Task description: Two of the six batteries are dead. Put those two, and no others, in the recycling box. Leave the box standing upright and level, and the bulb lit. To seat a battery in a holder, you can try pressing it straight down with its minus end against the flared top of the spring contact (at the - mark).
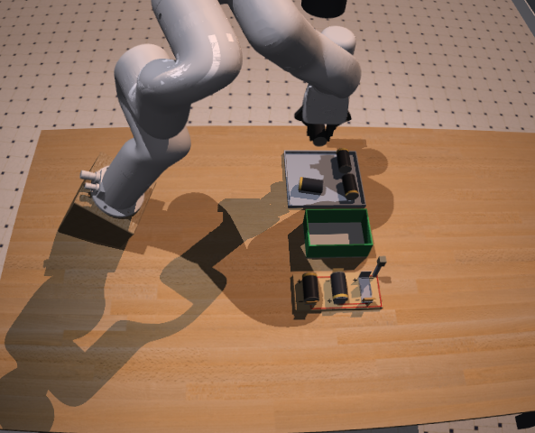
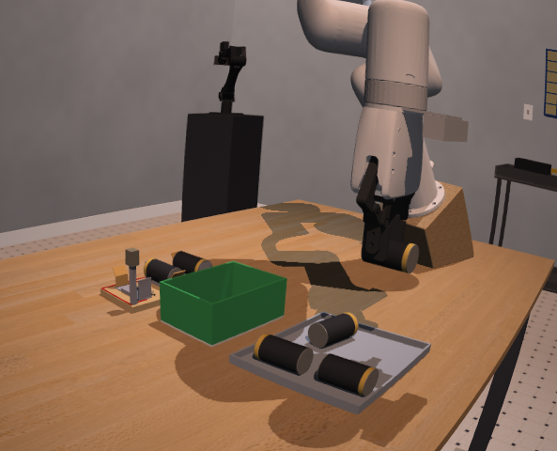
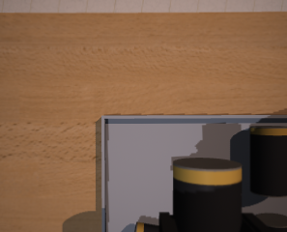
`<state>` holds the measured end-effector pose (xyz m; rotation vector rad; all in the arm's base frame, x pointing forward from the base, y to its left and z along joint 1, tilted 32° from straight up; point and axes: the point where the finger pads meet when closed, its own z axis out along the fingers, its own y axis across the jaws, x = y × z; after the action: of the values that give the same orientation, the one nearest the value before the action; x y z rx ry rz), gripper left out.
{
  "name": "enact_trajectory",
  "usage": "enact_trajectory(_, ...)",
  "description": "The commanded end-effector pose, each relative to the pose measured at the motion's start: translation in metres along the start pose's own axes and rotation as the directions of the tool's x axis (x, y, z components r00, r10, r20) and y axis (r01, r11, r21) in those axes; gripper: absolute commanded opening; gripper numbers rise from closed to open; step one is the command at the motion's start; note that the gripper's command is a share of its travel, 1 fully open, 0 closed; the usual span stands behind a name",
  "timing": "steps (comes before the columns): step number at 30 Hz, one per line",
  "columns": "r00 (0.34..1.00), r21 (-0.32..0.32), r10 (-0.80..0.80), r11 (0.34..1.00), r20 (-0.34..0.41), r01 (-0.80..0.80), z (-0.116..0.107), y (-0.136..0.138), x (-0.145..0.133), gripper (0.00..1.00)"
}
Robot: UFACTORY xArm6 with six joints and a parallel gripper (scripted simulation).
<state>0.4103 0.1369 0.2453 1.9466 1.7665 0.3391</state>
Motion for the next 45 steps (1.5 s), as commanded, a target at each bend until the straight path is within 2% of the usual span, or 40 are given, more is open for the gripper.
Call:
enact_trajectory(1, 1.0, -0.002, -0.006, 1.0, -0.003, 0.006, -0.001, 0.001, 0.0, 0.28)
enact_trajectory(17, 1.0, -0.002, -0.007, 1.0, -0.003, 0.007, -0.001, 0.003, -0.006, 0.28)
enact_trajectory(21, 1.0, -0.002, -0.007, 1.0, -0.003, 0.007, -0.001, 0.007, -0.02, 0.28)
enact_trajectory(26, 1.0, -0.002, -0.007, 1.0, -0.003, 0.007, -0.001, 0.014, -0.048, 0.28)
enact_trajectory(32, 1.0, -0.002, -0.007, 1.0, -0.003, 0.007, -0.001, 0.026, -0.095, 0.28)
enact_trajectory(34, 1.0, -0.002, -0.007, 1.0, -0.003, 0.007, -0.001, 0.026, -0.095, 0.28)
enact_trajectory(45, 1.0, -0.002, -0.007, 1.0, -0.003, 0.007, -0.001, 0.053, -0.199, 0.28)
